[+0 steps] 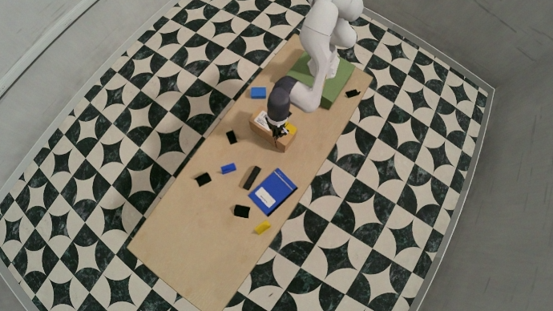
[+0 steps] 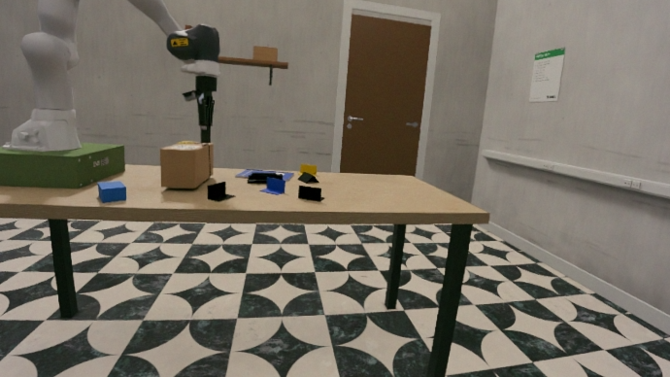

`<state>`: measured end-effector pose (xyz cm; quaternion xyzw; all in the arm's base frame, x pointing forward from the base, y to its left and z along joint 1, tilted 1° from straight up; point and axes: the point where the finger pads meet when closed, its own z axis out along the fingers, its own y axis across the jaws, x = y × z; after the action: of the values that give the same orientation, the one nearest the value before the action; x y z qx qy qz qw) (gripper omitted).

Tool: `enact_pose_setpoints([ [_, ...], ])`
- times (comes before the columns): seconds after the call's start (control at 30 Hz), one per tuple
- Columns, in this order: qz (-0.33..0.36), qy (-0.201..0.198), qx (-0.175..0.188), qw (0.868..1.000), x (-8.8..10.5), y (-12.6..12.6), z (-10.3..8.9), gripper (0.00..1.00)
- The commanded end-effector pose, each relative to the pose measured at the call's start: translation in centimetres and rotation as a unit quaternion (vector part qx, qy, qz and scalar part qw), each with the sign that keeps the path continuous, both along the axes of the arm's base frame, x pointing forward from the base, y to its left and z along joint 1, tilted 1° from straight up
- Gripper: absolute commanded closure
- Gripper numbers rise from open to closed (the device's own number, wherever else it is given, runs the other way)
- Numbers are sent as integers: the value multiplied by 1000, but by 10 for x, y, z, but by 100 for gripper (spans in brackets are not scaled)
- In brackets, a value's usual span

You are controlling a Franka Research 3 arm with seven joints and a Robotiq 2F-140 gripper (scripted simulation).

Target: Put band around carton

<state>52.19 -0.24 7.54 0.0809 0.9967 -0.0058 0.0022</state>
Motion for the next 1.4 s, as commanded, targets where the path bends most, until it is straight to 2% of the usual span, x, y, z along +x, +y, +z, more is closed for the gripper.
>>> enact_pose_setpoints([
  [0.0,2,0,0,1000,0,0,-1,82],
  [1.37,2,0,0,1000,0,0,-6,82],
])
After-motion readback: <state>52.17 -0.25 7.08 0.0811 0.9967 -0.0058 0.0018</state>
